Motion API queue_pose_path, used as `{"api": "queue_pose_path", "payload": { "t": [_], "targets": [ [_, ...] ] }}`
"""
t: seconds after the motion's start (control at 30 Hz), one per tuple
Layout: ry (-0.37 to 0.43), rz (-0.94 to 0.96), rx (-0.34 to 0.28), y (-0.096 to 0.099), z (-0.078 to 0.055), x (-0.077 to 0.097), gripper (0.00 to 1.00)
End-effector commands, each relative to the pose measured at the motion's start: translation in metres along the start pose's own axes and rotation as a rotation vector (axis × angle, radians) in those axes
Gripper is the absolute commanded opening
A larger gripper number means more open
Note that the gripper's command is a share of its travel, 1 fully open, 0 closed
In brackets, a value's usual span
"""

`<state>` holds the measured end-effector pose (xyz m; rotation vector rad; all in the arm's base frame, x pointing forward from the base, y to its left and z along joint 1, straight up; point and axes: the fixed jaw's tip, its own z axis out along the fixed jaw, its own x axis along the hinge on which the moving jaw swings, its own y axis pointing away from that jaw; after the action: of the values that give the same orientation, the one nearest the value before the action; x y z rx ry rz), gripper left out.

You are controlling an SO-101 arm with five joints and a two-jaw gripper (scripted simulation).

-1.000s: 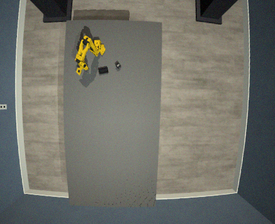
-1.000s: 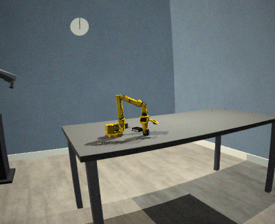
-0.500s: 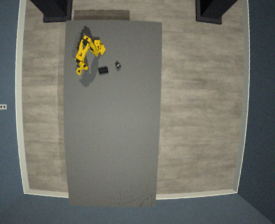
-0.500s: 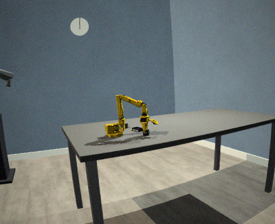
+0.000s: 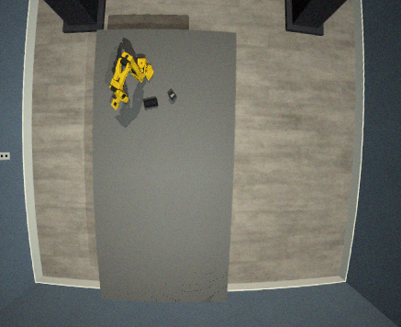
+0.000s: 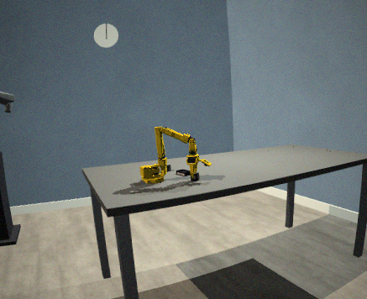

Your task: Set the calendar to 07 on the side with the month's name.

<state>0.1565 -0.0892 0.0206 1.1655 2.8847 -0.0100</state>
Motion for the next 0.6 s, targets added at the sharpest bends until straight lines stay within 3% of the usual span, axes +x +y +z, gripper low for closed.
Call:
{"api": "queue_pose_path", "payload": {
  "t": [0.0,0.57],
  "targets": [
    [-0.020,0.002,-0.006,0.0020,-0.0017,-0.0023,0.18],
    [-0.020,0.002,-0.006,0.0020,-0.0017,-0.0023,0.28]
  ]
}}
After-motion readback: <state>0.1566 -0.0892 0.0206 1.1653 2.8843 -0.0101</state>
